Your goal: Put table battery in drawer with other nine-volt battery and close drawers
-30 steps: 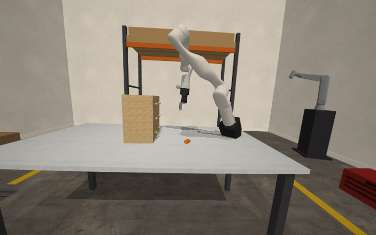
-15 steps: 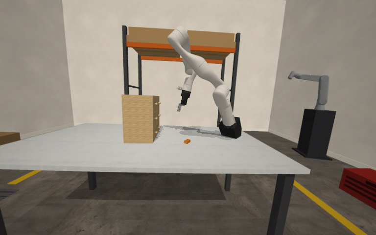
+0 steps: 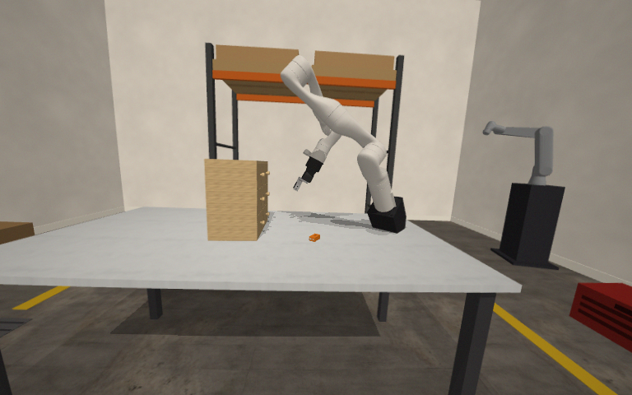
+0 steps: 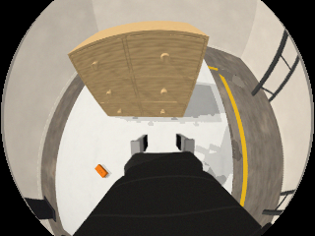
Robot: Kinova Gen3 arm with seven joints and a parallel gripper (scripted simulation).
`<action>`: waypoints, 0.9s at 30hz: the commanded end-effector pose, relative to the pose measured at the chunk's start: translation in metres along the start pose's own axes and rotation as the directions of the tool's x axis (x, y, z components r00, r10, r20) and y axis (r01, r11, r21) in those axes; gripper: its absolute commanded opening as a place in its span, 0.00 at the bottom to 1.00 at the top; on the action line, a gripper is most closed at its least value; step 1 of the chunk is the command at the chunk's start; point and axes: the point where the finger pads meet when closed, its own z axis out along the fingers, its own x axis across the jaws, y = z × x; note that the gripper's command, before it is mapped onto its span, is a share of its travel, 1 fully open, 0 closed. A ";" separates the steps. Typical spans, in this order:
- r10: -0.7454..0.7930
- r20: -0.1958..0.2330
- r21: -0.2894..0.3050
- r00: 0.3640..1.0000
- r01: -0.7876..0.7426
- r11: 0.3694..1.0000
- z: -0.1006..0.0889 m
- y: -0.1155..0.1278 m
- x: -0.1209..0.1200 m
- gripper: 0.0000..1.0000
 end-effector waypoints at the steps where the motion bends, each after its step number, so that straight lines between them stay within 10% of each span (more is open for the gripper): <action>1: 0.044 0.003 0.007 0.999 -0.044 0.999 0.002 0.012 0.004 1.00; 27: 0.042 0.001 0.443 0.999 -0.038 0.896 0.046 0.006 0.005 1.00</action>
